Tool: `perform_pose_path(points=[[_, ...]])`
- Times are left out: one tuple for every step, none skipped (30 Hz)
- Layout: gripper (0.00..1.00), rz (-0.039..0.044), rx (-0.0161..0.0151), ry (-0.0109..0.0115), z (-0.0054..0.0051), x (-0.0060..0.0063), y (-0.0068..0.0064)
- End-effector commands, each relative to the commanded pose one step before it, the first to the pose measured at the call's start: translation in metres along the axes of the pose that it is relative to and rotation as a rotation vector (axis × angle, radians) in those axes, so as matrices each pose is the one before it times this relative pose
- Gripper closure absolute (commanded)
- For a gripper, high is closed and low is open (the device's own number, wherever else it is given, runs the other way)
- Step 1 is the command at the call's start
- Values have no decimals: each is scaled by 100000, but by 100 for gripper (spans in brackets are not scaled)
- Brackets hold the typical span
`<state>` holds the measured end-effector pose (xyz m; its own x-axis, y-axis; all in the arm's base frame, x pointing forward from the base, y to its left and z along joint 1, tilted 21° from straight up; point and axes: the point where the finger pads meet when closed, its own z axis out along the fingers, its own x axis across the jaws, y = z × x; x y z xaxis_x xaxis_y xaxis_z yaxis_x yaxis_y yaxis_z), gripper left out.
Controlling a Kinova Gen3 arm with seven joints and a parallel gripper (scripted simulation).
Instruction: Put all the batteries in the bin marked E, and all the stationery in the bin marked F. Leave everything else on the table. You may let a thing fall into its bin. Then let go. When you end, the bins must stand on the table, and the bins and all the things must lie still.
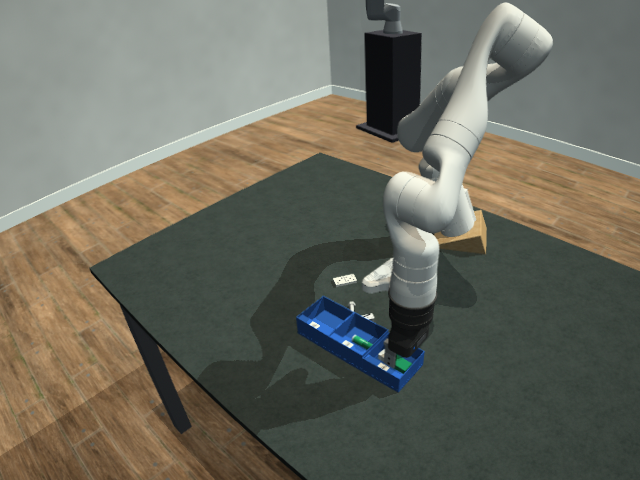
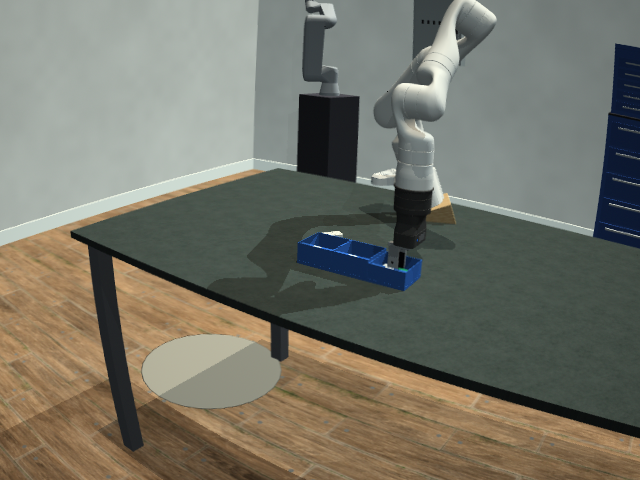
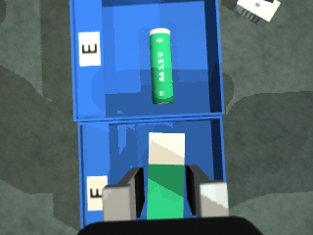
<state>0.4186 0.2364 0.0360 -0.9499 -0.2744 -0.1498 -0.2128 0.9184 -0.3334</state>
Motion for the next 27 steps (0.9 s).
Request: perform_pose_path(points=[[38,64,-129,-50,36,43,19],[38,0,0,0,0,0,0],[38,147,4,122,-140,108,-35],[38,101,142,297,-262,97,-59],[38,154,166,-50,-178,-27,-63],[38,39,-33,-73,-158,-38,32],[38,-43,-30,-64,-147,-35,26],[38,-45,-31,-66,-148,-36,27],[38,-46,-31,-67,-148,-37,28],[38,0,0,0,0,0,0],[38,0,0,0,0,0,0],[38,-49,-24,-66,-146,-37,27],[38,-6,-13,-16,-139,-8,5],[38,2,2,0,-133,1,-1],[38,2,2,0,-133,1,-1],[38,2,2,0,-133,1,-1],[38,2,2,0,-133,1,-1],[38,2,2,0,-133,1,-1],[38,2,2,0,-133,1,-1],[38,2,2,0,-133,1,-1],[38,2,2,0,-133,1,-1],[38,2,2,0,-133,1,-1],[38,2,2,0,-133,1,-1],[38,2,2,0,-133,1,-1],[38,2,2,0,-133,1,-1],[38,2,2,0,-133,1,-1],[38,0,0,0,0,0,0]])
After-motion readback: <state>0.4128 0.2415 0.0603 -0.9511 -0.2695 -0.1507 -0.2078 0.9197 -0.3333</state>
